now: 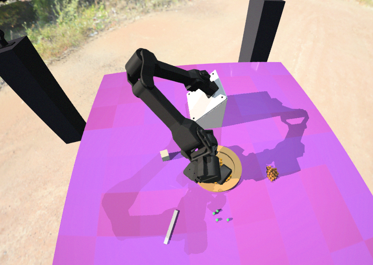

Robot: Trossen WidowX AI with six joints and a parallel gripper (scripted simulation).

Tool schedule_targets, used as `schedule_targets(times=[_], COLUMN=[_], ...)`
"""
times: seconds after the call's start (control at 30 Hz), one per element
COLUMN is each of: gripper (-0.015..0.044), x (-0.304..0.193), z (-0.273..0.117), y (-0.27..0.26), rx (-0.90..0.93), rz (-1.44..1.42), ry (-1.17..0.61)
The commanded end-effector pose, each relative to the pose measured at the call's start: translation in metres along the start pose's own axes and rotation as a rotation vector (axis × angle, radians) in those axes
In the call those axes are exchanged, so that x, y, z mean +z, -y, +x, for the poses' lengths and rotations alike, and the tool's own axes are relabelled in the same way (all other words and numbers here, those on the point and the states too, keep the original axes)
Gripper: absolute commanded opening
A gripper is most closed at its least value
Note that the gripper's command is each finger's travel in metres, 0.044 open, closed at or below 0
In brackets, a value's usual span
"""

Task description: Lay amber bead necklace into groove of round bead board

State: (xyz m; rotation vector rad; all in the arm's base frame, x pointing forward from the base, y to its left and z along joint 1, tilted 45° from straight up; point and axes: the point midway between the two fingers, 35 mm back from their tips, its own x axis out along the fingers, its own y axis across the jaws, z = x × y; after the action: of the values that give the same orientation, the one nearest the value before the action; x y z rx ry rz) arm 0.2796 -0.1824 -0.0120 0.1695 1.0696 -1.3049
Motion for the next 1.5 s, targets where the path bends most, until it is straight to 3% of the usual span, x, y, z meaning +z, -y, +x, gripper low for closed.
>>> schedule_targets(times=[0.0, 0.8, 1.33, 1.47], gripper=[0.0000, 0.0000, 0.0420, 0.0440], x=[0.0002, 0.0051, 0.0053, 0.0056], z=[-0.0001, 0.0019, -0.0057, -0.0060], y=[0.0001, 0.0100, 0.0099, 0.0093], rx=[0.000, -0.004, -0.004, -0.004], rz=[0.001, -0.004, -0.004, -0.004], ry=[0.000, -0.001, -0.001, -0.001])
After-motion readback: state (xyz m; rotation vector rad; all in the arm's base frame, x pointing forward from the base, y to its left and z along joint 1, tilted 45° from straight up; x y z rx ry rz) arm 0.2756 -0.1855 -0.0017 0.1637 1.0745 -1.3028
